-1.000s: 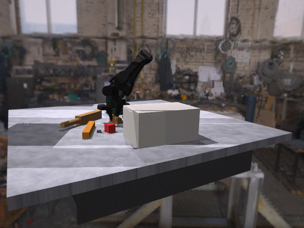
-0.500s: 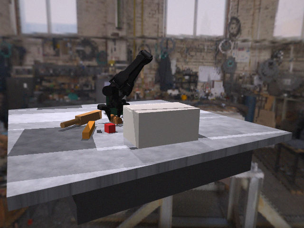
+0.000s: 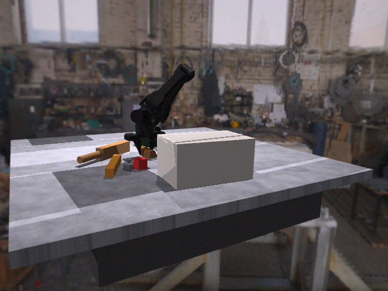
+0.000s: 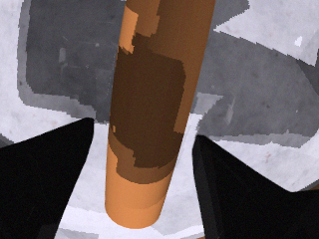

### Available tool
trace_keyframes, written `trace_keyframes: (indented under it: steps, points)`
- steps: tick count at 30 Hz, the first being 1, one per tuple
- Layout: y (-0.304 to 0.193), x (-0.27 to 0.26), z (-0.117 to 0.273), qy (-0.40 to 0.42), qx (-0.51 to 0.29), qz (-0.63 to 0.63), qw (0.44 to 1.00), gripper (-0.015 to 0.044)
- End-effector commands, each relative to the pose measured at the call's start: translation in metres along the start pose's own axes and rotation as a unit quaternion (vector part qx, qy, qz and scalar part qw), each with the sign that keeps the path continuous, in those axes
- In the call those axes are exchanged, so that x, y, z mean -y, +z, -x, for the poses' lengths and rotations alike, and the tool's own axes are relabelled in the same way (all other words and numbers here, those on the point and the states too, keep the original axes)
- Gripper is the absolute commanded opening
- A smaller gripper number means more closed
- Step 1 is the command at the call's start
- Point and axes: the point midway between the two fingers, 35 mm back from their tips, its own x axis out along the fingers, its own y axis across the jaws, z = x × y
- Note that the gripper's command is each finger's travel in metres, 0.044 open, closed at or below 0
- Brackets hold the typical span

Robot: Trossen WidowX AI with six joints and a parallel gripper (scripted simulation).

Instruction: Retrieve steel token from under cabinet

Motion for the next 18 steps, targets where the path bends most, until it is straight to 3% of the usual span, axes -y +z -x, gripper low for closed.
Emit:
trace_keyframes:
  steps: [1, 3, 11, 14, 18]
  points:
    - [0.0002, -0.0001, 0.0002, 0.0, 0.0, 0.0, 1.0, 0.0191]
    - [0.0002, -0.0001, 0.0002, 0.0, 0.0, 0.0, 1.0, 0.0139]
    - [0.0002, -0.0001, 0.0002, 0.0, 0.0, 0.0, 1.0, 0.0085]
    - [0.0002, -0.0001, 0.0002, 0.0, 0.0, 0.0, 1.0, 0.0006]
    - [0.0006, 0.0, 0.0003, 0.0, 0.0, 0.0, 1.0, 0.0]
